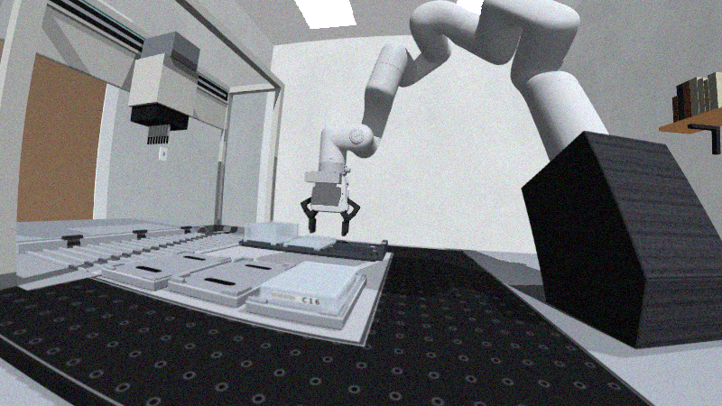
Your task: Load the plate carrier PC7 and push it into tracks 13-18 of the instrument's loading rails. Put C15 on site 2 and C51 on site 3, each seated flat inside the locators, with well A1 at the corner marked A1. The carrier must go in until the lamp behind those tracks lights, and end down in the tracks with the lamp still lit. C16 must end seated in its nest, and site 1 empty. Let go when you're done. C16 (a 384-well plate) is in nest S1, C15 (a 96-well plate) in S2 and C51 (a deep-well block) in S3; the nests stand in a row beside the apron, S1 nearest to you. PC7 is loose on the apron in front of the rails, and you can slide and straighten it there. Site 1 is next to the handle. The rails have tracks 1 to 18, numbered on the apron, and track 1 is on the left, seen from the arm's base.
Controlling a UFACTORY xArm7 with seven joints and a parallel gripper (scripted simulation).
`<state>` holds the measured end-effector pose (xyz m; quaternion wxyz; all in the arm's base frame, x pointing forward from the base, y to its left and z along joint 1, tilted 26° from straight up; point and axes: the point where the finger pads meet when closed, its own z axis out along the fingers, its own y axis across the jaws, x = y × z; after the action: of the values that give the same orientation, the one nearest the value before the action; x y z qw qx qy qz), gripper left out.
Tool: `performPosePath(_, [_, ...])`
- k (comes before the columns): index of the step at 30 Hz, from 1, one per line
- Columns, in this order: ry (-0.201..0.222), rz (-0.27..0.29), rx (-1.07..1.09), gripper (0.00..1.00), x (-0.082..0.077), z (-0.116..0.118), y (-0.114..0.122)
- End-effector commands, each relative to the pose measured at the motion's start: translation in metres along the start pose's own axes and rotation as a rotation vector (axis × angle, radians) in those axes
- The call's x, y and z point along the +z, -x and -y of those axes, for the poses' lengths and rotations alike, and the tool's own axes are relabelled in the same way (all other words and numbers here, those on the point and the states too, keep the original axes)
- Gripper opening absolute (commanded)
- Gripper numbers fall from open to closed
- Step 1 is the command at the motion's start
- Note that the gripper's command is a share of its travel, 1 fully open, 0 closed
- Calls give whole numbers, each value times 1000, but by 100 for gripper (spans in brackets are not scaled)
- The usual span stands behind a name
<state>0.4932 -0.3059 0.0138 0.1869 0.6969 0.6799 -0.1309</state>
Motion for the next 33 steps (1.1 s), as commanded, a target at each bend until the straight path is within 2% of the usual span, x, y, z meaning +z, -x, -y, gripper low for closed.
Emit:
performPosePath(1, [5, 1, 0, 100, -2, -2, 0])
performPosePath(33, [5, 1, 0, 100, 16, -2, 0])
